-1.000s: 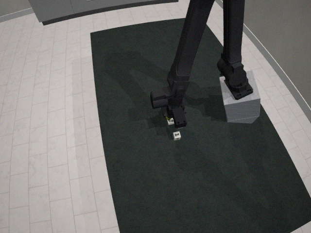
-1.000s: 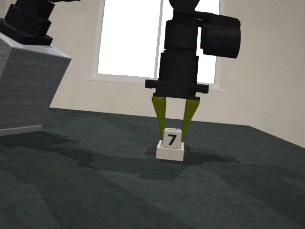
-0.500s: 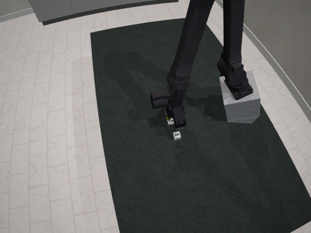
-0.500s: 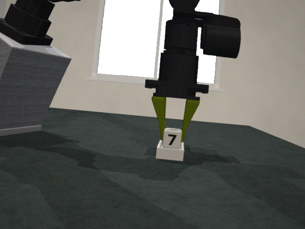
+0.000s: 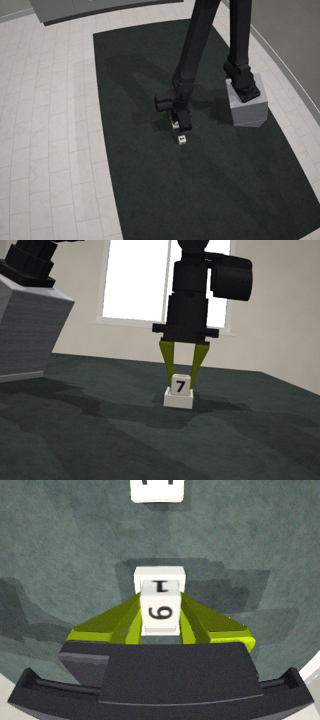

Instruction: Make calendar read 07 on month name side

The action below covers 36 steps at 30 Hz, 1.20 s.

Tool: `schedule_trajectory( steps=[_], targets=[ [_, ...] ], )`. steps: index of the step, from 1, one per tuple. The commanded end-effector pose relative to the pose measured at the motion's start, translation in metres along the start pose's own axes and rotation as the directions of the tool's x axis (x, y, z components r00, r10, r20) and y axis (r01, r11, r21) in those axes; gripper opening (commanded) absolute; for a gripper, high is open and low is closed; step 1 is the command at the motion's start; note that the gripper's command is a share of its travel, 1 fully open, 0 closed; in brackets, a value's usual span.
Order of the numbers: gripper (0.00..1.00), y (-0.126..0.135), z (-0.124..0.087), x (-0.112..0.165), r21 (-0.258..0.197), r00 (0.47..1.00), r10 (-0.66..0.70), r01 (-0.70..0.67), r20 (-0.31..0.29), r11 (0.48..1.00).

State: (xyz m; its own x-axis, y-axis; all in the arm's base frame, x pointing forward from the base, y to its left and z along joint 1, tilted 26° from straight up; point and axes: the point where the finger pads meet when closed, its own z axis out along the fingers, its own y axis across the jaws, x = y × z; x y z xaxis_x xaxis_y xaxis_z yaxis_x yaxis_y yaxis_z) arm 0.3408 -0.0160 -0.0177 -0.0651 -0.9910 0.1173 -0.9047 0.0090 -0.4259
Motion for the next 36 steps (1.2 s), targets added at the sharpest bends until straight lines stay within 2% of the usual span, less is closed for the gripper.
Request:
schedule_trajectory(
  steps=[1,36],
  targets=[
    [0.26,-0.0076,-0.0025,0.0021,0.020,1.000,-0.001,0.001,0.002,1.000],
    [0.26,-0.0046,-0.0113,-0.0015,0.015,1.000,-0.003,0.002,0.006,1.000]
  ],
)
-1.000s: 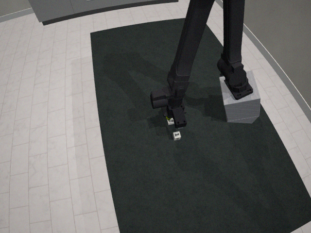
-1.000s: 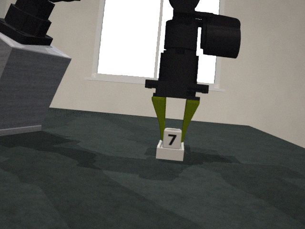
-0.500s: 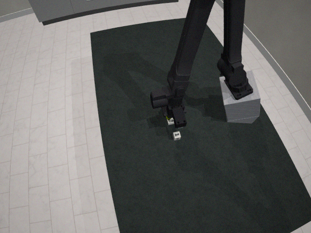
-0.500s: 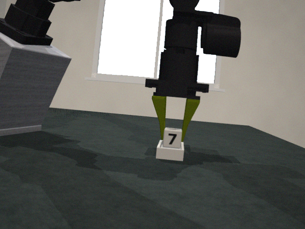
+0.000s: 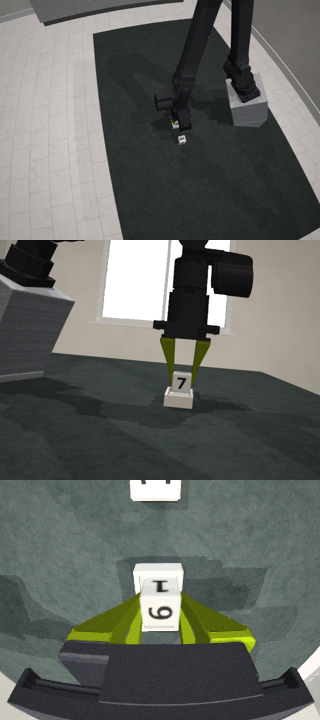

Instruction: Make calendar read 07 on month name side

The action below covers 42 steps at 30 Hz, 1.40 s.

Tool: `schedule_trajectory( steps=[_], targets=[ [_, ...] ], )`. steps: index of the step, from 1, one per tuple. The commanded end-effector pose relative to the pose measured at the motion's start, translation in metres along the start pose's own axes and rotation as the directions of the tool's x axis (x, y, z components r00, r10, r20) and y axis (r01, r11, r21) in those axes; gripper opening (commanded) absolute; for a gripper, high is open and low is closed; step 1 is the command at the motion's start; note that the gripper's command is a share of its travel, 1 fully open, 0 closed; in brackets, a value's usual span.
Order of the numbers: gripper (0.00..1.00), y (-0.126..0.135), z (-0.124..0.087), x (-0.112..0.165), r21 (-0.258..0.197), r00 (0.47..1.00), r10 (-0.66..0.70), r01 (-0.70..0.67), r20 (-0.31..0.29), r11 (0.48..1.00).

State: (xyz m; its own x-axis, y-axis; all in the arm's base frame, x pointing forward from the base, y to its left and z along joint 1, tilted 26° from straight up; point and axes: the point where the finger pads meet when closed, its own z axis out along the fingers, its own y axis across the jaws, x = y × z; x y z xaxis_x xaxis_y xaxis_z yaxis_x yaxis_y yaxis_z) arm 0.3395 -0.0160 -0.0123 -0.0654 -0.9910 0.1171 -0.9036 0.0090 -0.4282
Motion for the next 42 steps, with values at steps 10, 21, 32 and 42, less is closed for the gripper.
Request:
schedule_trajectory(
  steps=[10,21,32,42],
  targets=[
    [0.26,-0.0024,-0.0088,-0.0038,0.011,1.000,-0.002,0.002,0.007,1.000],
    [0.26,-0.0002,-0.0096,-0.0033,0.005,1.000,0.001,-0.001,0.006,1.000],
    [0.26,-0.0010,-0.0138,-0.0033,0.009,1.000,0.001,-0.001,0.006,1.000],
    [0.26,-0.0014,-0.0130,-0.0034,0.006,1.000,0.001,-0.001,0.006,1.000]
  ],
)
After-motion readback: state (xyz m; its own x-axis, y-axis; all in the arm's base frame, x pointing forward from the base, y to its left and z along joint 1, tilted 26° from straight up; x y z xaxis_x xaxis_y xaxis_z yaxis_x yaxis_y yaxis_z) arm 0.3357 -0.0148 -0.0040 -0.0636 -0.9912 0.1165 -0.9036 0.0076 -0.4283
